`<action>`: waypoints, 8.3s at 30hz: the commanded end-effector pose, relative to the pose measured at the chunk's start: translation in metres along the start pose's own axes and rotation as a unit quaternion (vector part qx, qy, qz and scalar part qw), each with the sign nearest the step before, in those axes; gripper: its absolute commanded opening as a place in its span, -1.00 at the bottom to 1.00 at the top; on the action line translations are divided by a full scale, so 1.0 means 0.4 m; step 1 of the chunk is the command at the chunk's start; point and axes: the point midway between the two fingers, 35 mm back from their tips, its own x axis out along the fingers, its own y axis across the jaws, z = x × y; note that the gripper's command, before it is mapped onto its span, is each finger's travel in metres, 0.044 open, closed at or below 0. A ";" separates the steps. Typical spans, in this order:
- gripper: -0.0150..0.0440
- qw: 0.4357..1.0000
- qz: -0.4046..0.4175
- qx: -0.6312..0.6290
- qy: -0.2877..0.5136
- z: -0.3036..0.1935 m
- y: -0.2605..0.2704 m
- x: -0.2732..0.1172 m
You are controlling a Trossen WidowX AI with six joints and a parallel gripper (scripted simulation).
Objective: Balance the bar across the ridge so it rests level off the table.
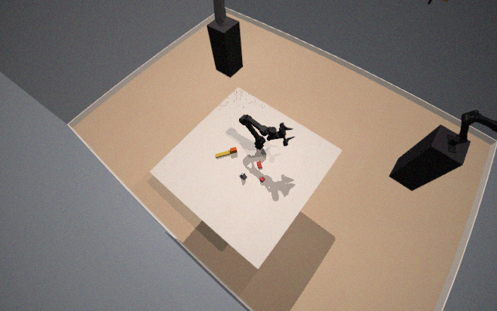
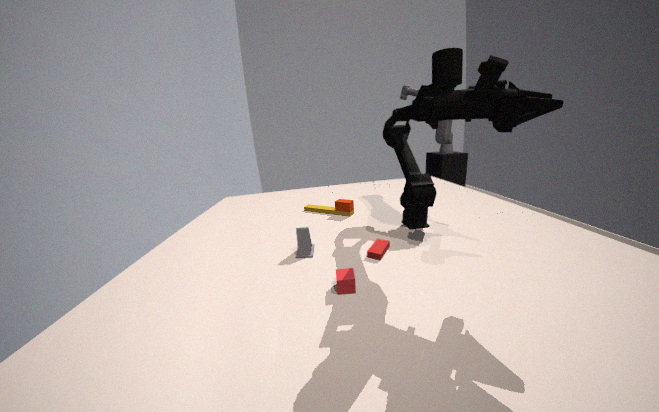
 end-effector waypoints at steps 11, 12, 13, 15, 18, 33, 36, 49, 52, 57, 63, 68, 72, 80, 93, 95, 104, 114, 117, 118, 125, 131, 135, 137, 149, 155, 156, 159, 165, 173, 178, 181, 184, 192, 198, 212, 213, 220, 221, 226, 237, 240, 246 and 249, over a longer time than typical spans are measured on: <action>0.58 0.989 -0.145 0.041 0.001 0.033 -0.172 -0.051; 0.58 0.987 -0.156 0.044 0.001 0.034 -0.185 -0.057; 0.58 0.985 -0.167 0.048 0.002 0.035 -0.198 -0.063; 0.58 0.981 -0.188 0.055 0.002 0.037 -0.223 -0.076; 0.58 0.973 -0.219 0.066 0.003 0.040 -0.259 -0.098; 0.58 0.921 -0.368 0.127 0.004 0.040 -0.421 -0.241; 0.58 0.908 -0.396 0.139 0.005 0.038 -0.448 -0.276; 0.58 0.839 -0.507 0.198 0.004 0.017 -0.540 -0.443; 0.58 0.821 -0.531 0.212 0.004 0.009 -0.554 -0.485; 0.58 0.789 -0.568 0.236 0.004 -0.005 -0.573 -0.556; 0.58 0.748 -0.609 0.265 0.003 -0.025 -0.587 -0.644; 0.58 0.712 -0.639 0.290 0.002 -0.044 -0.589 -0.717; 0.58 0.682 -0.662 0.310 0.000 -0.061 -0.587 -0.775; 0.58 0.621 -0.701 0.351 -0.003 -0.099 -0.567 -0.889; 0.58 0.516 -0.746 0.421 -0.009 -0.169 -0.496 -1.059; 0.58 0.500 -0.751 0.432 -0.010 -0.181 -0.482 -1.083; 0.58 0.426 -0.766 0.481 -0.016 -0.235 -0.404 -1.182; 0.58 0.345 -0.771 0.535 -0.024 -0.298 -0.300 -1.271; 0.58 0.321 -0.769 0.551 -0.027 -0.317 -0.265 -1.292; 0.58 0.314 -0.769 0.557 -0.028 -0.324 -0.254 -1.299; 0.58 0.260 -0.760 0.594 -0.036 -0.368 -0.168 -1.340; 0.58 0.216 -0.749 0.625 -0.043 -0.406 -0.091 -1.364; 0.58 0.187 -0.738 0.646 -0.049 -0.430 -0.038 -1.375; 0.58 0.174 -0.732 0.656 -0.052 -0.442 -0.011 -1.379; 0.58 0.131 -0.711 0.688 -0.062 -0.506 0.068 -1.388; 0.58 0.131 -0.711 0.688 -0.062 -0.599 0.041 -1.393; 0.58 0.131 -0.711 0.688 -0.062 -0.616 0.037 -1.392; 0.58 0.131 -0.711 0.688 -0.062 -0.661 0.024 -1.388; 0.58 0.131 -0.711 0.688 -0.062 -0.676 0.020 -1.387; 0.58 0.131 -0.711 0.689 -0.062 -0.704 0.012 -1.388; 0.58 0.131 -0.711 0.689 -0.062 -0.724 0.007 -1.388; 0.58 0.131 -0.711 0.689 -0.062 -0.733 0.004 -1.388; 0.58 0.131 -0.711 0.689 -0.062 -0.734 0.004 -1.388; 0.58 0.131 -0.711 0.689 -0.062 -0.734 0.004 -1.388; 0.22 0.132 -0.710 0.689 -0.065 -0.732 0.002 -1.387; -0.49 0.132 -0.710 0.689 -0.065 -0.712 0.008 -1.391; -0.49 0.132 -0.710 0.689 -0.065 -0.706 0.009 -1.393; -0.49 0.132 -0.710 0.689 -0.064 -0.664 0.021 -1.399; -0.49 0.132 -0.710 0.689 -0.064 -0.658 0.023 -1.399; -0.49 0.132 -0.710 0.689 -0.064 -0.627 0.032 -1.402; -0.49 0.131 -0.710 0.688 -0.063 -0.559 0.051 -1.401; -0.49 0.131 -0.710 0.688 -0.063 -0.541 0.057 -1.400; -0.49 0.131 -0.711 0.688 -0.063 -0.504 0.068 -1.395; -0.49 0.131 -0.711 0.688 -0.063 -0.485 0.073 -1.392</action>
